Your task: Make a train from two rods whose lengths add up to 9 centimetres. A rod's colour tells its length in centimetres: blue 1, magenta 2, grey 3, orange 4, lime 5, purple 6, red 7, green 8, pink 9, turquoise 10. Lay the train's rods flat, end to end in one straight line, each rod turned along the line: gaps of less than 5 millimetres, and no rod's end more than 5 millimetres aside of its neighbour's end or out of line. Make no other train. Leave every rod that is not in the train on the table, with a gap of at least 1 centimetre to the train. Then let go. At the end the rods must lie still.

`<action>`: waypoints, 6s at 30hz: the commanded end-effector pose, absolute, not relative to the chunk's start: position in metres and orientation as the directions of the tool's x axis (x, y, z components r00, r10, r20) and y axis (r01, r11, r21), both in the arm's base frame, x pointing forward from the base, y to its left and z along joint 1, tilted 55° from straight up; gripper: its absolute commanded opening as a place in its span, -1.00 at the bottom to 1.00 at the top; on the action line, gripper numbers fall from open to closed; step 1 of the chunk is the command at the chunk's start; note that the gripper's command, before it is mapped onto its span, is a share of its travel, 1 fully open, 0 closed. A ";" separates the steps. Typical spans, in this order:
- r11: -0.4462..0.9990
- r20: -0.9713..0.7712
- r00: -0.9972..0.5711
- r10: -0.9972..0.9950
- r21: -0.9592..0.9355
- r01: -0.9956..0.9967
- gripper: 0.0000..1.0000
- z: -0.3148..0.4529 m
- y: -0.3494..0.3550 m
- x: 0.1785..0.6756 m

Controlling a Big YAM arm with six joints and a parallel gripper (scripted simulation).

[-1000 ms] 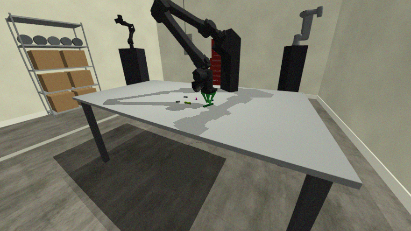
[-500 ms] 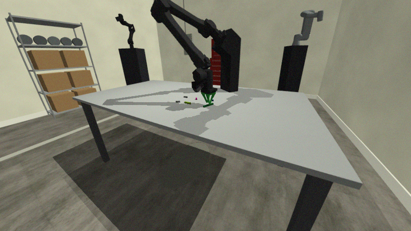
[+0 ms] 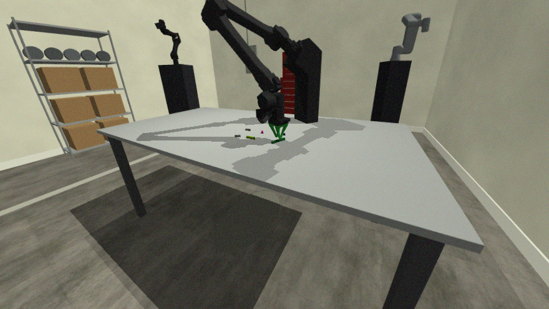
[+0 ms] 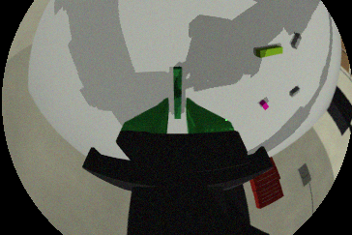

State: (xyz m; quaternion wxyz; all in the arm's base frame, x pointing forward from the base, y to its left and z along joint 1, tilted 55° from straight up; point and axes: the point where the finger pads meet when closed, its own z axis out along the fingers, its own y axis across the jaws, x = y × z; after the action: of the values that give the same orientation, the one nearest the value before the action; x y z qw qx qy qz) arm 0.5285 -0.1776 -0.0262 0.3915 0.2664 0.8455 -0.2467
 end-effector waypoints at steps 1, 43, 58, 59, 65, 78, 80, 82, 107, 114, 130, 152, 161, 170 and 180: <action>0.735 -0.799 -0.545 0.254 -0.207 0.646 -0.53 -0.025 -0.181 0.526; 0.735 -0.803 -0.539 0.253 -0.203 0.647 -0.53 -0.023 -0.180 0.525; 0.735 -0.803 -0.539 0.253 -0.203 0.647 -0.53 -0.023 -0.180 0.525; 0.735 -0.803 -0.539 0.253 -0.203 0.647 -0.53 -0.023 -0.180 0.525; 0.735 -0.805 -0.536 0.253 -0.201 0.648 -0.53 -0.021 -0.181 0.526; 0.734 -0.808 -0.533 0.252 -0.199 0.649 -0.53 -0.019 -0.182 0.528; 0.734 -0.808 -0.533 0.252 -0.199 0.649 -0.53 -0.019 -0.182 0.528; 0.734 -0.808 -0.533 0.252 -0.199 0.649 -0.53 -0.019 -0.182 0.528; 0.734 -0.808 -0.533 0.252 -0.199 0.649 -0.53 -0.019 -0.182 0.528; 0.733 -0.807 -0.534 0.253 -0.200 0.650 -0.53 -0.021 -0.183 0.528; 0.734 -0.797 -0.547 0.254 -0.210 0.646 -0.53 -0.036 -0.191 0.534; 0.734 -0.800 -0.543 0.254 -0.206 0.647 -0.53 -0.036 -0.192 0.535; 0.734 -0.800 -0.543 0.254 -0.206 0.647 -0.53 -0.036 -0.192 0.535; 0.734 -0.800 -0.543 0.254 -0.206 0.647 -0.53 -0.036 -0.192 0.535; 0.734 -0.800 -0.543 0.255 -0.206 0.647 -0.91 -0.036 -0.192 0.535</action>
State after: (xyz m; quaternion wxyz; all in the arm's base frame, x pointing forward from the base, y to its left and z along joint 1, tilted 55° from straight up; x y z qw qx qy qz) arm 0.5351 -0.1877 -0.0383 0.3907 0.2661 0.8460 -0.2466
